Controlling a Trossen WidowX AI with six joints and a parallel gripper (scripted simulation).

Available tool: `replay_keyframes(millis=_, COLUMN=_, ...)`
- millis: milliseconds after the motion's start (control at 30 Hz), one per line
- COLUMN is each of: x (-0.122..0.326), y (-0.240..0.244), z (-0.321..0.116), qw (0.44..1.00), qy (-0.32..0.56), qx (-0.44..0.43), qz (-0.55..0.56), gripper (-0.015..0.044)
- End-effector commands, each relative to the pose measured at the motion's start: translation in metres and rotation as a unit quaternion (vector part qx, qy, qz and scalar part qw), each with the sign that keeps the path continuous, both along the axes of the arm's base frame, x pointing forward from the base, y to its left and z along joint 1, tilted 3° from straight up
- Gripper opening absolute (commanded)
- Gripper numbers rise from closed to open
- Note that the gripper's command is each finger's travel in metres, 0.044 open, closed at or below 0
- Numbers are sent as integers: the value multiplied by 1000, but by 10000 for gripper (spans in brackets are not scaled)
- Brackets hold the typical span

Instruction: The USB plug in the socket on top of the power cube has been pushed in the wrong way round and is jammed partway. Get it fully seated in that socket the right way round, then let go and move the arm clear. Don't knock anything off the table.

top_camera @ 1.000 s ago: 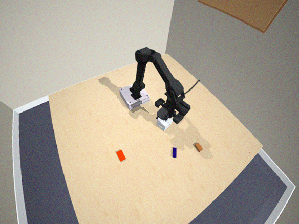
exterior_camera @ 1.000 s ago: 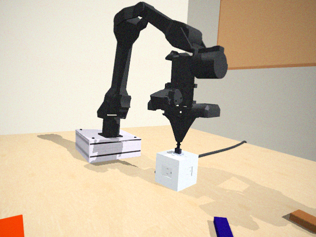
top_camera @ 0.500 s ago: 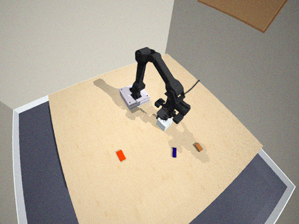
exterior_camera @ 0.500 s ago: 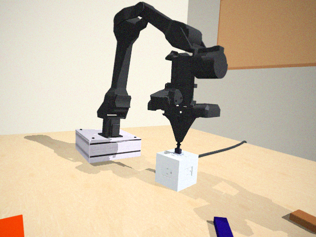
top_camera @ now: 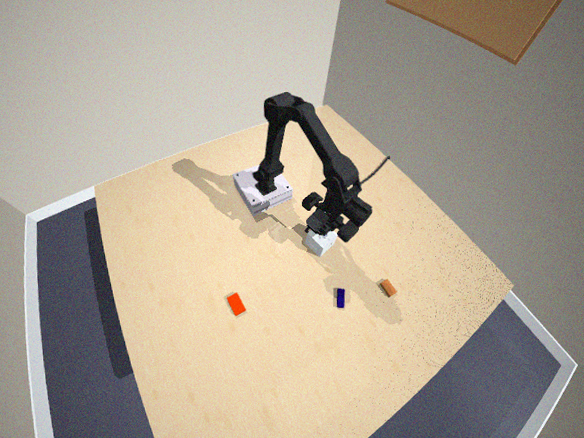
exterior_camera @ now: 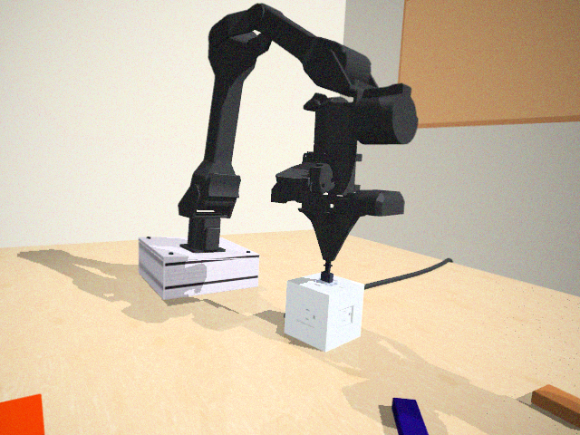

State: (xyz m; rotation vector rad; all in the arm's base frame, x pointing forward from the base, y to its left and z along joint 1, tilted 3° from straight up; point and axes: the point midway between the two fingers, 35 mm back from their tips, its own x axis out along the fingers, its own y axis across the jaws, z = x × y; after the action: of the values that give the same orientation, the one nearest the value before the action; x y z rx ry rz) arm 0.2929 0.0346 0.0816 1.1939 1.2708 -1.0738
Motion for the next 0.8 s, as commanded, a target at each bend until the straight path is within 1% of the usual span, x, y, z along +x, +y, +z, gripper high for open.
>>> replay_keyframes(millis=0, x=-1, y=0, z=-4, qw=1000, qy=4, qx=0, qz=-2, gripper=0)
replay_keyframes(millis=267, x=-1, y=0, z=-4, qw=1000, qy=4, qx=0, qz=-2, gripper=0)
replay_keyframes(millis=367, x=0, y=0, z=0, qw=1000, qy=0, qx=0, qz=0, gripper=79)
replay_keyframes(millis=400, x=0, y=0, z=0, qw=1000, qy=0, qx=0, qz=0, gripper=95)
replay_keyframes(millis=767, x=0, y=0, z=0, qw=1000, qy=0, qx=0, qz=0, gripper=95)
